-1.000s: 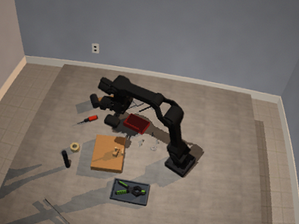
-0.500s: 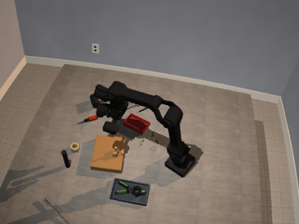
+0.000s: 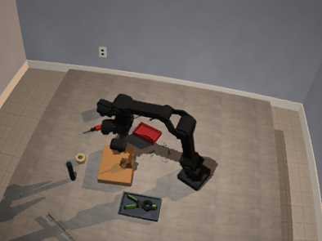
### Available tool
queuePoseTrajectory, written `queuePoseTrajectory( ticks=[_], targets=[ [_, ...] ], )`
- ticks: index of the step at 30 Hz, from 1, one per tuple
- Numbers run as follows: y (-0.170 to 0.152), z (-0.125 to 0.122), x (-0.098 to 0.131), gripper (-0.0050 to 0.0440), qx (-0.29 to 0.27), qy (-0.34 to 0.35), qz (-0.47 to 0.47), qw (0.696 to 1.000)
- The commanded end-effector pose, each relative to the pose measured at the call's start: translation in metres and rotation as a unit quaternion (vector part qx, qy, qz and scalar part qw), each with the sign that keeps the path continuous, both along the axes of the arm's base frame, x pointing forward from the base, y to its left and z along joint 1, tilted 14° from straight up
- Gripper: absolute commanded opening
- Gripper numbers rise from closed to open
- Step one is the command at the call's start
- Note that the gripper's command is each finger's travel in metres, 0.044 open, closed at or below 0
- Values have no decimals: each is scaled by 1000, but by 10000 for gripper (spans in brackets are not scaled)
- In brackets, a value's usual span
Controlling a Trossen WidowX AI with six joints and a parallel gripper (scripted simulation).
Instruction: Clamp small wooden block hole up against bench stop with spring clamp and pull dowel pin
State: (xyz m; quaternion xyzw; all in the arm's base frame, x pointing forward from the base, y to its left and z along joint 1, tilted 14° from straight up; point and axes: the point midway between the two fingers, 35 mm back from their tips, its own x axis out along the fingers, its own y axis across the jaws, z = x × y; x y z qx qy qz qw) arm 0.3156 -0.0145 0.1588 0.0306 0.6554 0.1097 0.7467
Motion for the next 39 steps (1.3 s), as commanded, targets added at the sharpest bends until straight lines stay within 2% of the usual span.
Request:
queuePoseTrajectory(
  ticks=[1,10,18,22,24,39],
  targets=[
    [10,-3,-2,440,2,1,20,1000],
    [25,-6,-3,440,3,2,47,999],
    [25,-6,-3,440,3,2,48,999],
    [26,-7,-2,400,5,5,31,999],
    [26,-7,-2,400,5,5,31,999],
    [29,-11,1,250,16,27,-70,997]
  ],
)
